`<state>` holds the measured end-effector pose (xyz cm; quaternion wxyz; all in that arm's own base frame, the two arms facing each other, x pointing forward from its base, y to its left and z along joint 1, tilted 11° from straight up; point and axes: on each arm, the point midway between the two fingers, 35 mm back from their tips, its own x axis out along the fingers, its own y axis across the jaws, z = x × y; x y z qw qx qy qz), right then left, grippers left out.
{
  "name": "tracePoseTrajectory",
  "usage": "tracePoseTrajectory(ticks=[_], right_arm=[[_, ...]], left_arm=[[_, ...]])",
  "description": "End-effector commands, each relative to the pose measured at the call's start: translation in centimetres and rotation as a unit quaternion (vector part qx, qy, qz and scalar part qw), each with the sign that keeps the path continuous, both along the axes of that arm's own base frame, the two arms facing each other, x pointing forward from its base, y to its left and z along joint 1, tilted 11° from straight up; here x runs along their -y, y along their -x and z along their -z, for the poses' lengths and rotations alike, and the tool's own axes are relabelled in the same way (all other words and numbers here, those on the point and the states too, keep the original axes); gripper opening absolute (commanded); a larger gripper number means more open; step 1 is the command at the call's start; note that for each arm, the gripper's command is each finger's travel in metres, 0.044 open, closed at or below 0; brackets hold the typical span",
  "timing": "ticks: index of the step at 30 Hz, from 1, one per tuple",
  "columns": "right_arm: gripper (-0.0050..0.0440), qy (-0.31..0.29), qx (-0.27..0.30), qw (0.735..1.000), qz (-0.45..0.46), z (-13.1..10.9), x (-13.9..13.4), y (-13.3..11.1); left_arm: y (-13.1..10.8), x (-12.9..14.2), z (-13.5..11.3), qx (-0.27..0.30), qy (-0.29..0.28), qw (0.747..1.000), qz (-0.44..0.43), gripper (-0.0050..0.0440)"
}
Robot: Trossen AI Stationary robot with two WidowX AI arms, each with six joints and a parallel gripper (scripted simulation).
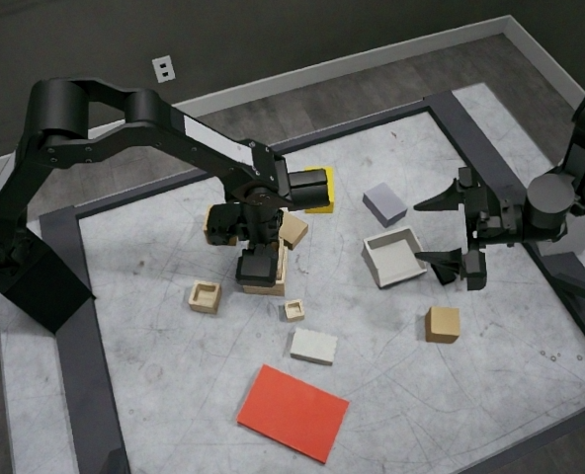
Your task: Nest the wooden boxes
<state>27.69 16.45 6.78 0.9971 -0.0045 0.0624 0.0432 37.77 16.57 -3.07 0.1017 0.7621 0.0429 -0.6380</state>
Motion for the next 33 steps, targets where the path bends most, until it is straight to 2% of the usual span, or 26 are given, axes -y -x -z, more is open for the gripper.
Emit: tracePoseTrajectory(ticks=[1,17,33], right_arm=[[0.0400,-0.002,0.003,1.000,0.001,-0.2,0.0,0.0],[0.0400,-0.002,0.003,1.000,0.001,-0.2,0.0,0.0],[0.0400,-0.002,0.003,1.000,0.001,-0.2,0.0,0.0]], left_arm=[[-0.1,0.2,0.2,0.002,-0.002,1.000,0.000,0.0257],[-1.2,-0.1,1.6,0.011,-0.007,1.000,-0.001,0.0257],[-1.1,0.2,3.9,0.005,-0.004,1.000,-0.001,0.0257]])
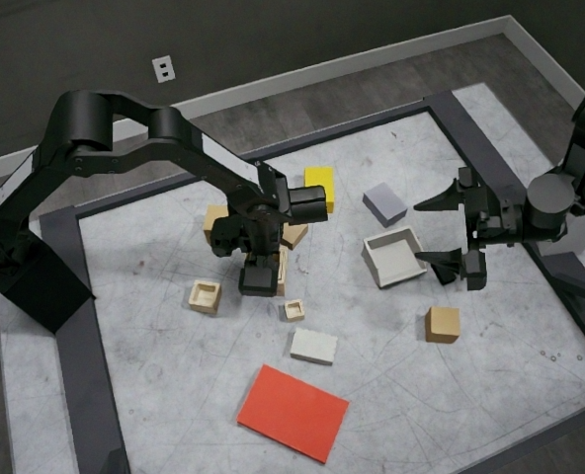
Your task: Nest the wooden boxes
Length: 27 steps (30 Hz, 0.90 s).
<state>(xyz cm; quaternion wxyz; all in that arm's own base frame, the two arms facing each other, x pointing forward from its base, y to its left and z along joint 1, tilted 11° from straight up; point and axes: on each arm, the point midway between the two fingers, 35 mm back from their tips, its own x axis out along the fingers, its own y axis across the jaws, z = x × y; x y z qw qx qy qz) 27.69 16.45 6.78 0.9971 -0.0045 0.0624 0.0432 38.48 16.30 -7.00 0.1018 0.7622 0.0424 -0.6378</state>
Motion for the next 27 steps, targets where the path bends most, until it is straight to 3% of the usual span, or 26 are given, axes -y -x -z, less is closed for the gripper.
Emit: tracePoseTrajectory(ticks=[1,27], right_arm=[[0.0400,-0.002,0.003,1.000,0.001,-0.22,0.04,-0.03],[0.0400,-0.002,0.003,1.000,0.001,-0.22,0.04,-0.03]], left_arm=[[-0.34,0.00,0.11,0.004,-0.004,1.000,-0.001,0.0257],[-0.50,-0.07,-0.12,0.013,-0.007,1.000,0.000,0.0257]])
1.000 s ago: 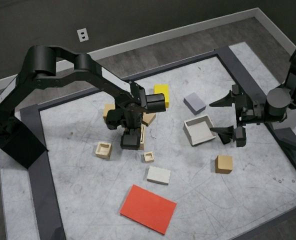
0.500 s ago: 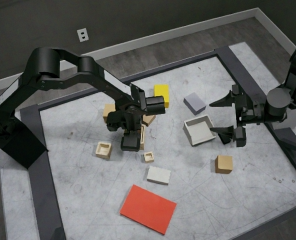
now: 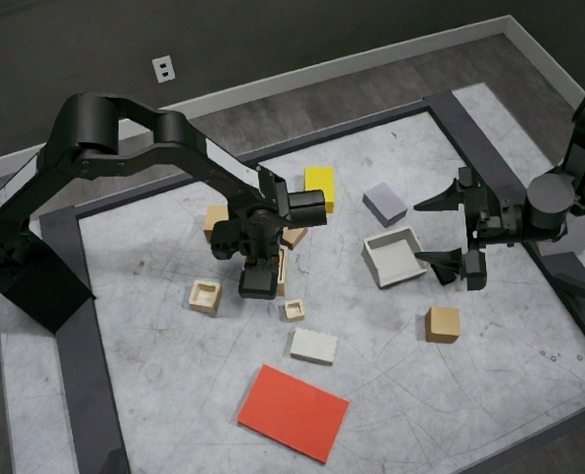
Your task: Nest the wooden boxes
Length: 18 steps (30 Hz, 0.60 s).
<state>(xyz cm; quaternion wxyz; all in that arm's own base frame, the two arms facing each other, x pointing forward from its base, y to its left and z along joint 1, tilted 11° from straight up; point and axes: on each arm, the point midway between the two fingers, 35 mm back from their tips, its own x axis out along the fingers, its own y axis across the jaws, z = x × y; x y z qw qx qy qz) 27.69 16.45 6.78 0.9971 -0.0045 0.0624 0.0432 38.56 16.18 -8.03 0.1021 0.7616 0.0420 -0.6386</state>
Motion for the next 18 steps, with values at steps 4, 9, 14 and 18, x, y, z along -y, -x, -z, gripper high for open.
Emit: tracePoseTrajectory(ticks=[4,9,14,18], right_arm=[[0.0400,-0.002,0.003,1.000,0.001,-0.22,0.04,-0.03],[0.0400,-0.002,0.003,1.000,0.001,-0.22,0.04,-0.03],[0.0400,-0.002,0.003,1.000,0.001,-0.22,0.04,-0.03],[0.0400,-0.002,0.003,1.000,0.001,-0.22,0.04,-0.03]], left_arm=[[-0.65,-0.28,-1.07,0.014,-0.009,1.000,-0.001,0.0257],[-0.59,-0.30,-1.06,0.013,-0.006,1.000,0.000,0.0171],[-0.59,-0.30,-1.06,0.013,-0.006,1.000,0.000,0.0138],[-0.59,-0.30,-1.06,0.013,-0.006,1.000,0.000,0.0111]])
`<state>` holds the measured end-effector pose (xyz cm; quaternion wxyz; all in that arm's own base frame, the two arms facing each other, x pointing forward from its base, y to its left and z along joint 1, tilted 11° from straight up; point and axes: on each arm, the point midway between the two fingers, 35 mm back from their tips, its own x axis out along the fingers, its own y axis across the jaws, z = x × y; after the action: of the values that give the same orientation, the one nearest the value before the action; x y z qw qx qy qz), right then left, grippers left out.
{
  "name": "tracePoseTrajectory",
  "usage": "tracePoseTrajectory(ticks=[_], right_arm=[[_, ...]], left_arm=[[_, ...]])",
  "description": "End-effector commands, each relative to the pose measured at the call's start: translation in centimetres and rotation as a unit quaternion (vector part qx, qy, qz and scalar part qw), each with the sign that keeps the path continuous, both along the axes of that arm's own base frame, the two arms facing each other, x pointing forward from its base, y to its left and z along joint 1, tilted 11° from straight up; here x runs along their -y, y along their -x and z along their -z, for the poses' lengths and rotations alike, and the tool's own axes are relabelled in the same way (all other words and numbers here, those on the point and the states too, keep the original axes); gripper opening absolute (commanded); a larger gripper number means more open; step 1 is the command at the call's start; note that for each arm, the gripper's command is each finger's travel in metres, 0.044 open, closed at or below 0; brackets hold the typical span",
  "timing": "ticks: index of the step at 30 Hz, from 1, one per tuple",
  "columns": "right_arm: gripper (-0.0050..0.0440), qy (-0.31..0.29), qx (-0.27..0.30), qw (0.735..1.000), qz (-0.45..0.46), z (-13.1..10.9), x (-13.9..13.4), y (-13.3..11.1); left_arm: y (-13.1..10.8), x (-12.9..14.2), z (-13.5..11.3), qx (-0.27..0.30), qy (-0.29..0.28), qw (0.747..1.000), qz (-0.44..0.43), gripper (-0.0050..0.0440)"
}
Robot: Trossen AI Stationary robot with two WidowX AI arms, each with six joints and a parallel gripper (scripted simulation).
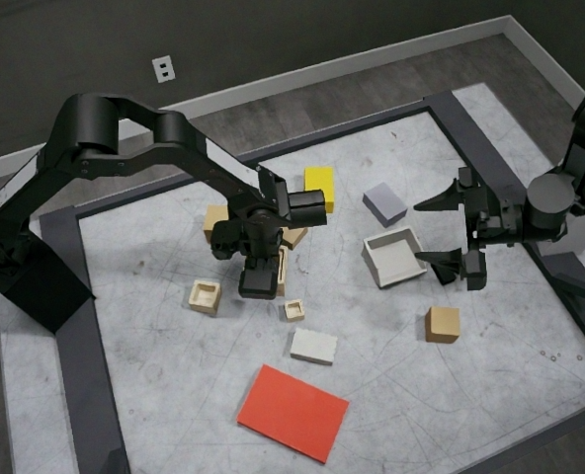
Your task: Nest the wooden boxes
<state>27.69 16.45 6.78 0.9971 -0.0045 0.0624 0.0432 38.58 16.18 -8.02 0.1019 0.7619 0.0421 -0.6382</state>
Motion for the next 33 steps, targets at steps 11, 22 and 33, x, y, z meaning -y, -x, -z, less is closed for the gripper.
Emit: tracePoseTrajectory(ticks=[11,22,33], right_arm=[[0.0400,-0.002,0.003,1.000,0.001,-0.2,0.0,0.0],[0.0400,-0.002,0.003,1.000,0.001,-0.2,0.0,0.0],[0.0400,-0.002,0.003,1.000,0.001,-0.2,0.0,0.0]], left_arm=[[-0.6,-0.3,-1.1,0.013,-0.006,1.000,0.000,0.0051],[-0.6,-0.3,-1.1,0.013,-0.006,1.000,0.000,0.0000],[-0.9,-0.8,-3.0,0.034,-0.052,0.979,0.192,-0.0002]])
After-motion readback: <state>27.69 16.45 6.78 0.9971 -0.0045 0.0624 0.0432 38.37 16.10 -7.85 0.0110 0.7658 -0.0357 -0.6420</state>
